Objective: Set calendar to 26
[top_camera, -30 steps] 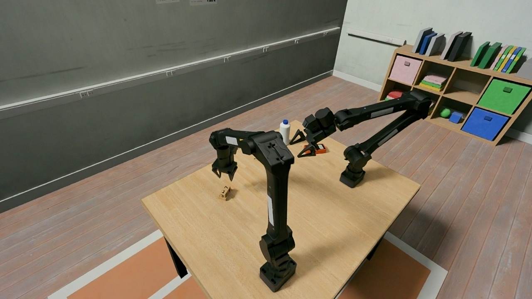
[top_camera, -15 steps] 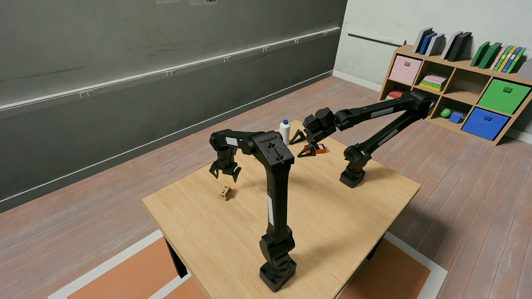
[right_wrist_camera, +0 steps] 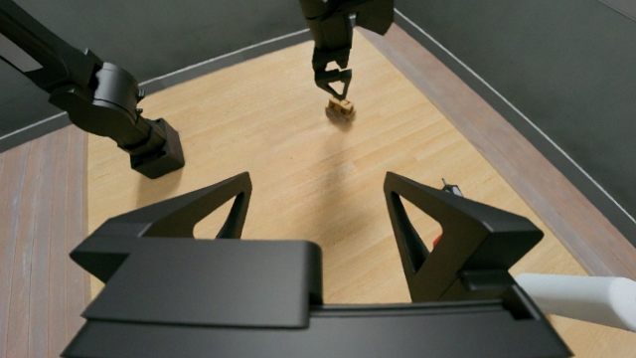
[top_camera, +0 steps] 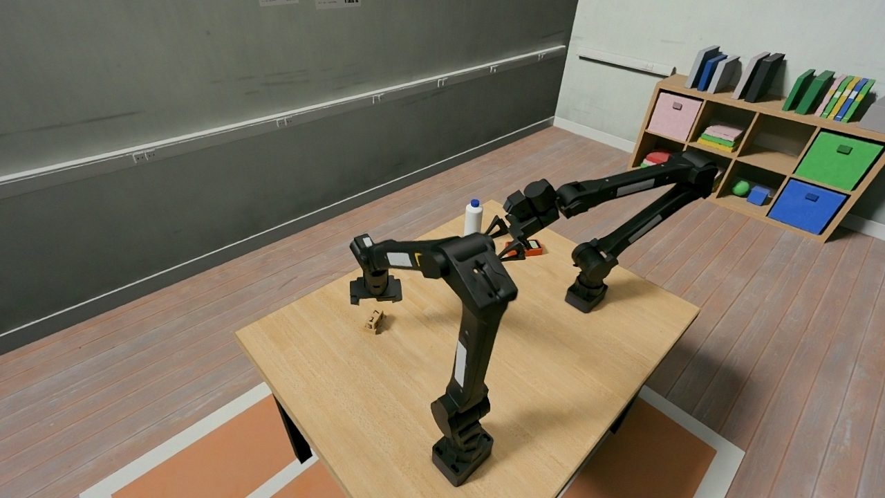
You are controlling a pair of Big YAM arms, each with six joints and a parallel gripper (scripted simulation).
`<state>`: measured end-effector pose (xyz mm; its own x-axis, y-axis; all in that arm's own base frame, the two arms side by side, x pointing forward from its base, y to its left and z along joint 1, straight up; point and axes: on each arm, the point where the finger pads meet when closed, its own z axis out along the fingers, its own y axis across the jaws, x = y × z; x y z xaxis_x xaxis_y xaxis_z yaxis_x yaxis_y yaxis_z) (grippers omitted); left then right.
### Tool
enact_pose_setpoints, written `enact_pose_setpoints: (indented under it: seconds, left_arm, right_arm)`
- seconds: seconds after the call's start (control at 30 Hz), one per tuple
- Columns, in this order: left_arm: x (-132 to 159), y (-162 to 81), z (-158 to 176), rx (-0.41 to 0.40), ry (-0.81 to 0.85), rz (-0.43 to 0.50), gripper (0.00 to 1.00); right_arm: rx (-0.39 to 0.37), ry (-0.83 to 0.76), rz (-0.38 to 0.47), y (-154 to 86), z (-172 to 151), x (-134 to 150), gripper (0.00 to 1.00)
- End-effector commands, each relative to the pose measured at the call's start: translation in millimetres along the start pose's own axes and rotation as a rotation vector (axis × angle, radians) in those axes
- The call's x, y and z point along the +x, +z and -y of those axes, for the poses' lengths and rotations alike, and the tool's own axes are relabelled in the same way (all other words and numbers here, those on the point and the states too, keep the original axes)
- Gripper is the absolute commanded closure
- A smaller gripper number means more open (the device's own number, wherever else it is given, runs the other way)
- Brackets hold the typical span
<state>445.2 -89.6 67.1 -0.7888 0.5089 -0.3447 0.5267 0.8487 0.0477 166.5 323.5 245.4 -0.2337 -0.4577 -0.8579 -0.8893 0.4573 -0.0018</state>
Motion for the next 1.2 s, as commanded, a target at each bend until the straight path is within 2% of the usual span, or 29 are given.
enact_pose_setpoints:
  seconds: [0.0,0.07,0.13,0.27,0.37,0.4,0.43,1.17]
  left_arm:
    - [-8.0,-6.0,-5.6,-0.059,-0.207,0.120,0.00]
    - [-8.1,-5.5,-0.9,-0.071,-0.265,0.170,0.00]
    - [-8.1,-5.5,-0.9,-0.071,-0.265,0.170,0.00]
    - [-4.0,-5.2,-1.2,-0.106,-0.352,0.251,0.00]
    - [-2.1,-4.9,-1.5,-0.122,-0.365,0.274,0.00]
    - [-13.0,-8.8,-5.6,-0.133,-0.350,0.295,0.00]
    - [-9.9,-3.4,-5.2,-0.133,-0.344,0.281,0.00]
    - [-5.8,-3.0,-8.7,-0.134,-0.350,0.270,0.00]
  right_arm:
    - [0.006,0.011,0.004,1.4,2.9,-4.1,0.00]
    - [0.006,0.011,0.004,1.4,2.9,-4.1,0.00]
    - [0.006,0.011,0.004,1.4,2.9,-4.1,0.00]
    - [0.006,0.011,0.004,1.4,2.9,-4.1,0.00]
    - [0.006,0.011,0.004,1.4,2.9,-4.1,0.00]
    - [0.006,0.011,0.004,1.4,2.9,-4.1,0.00]
    - [0.006,0.011,0.004,1.4,2.9,-4.1,0.00]
    - [0.006,0.011,0.004,1.4,2.9,-4.1,0.00]
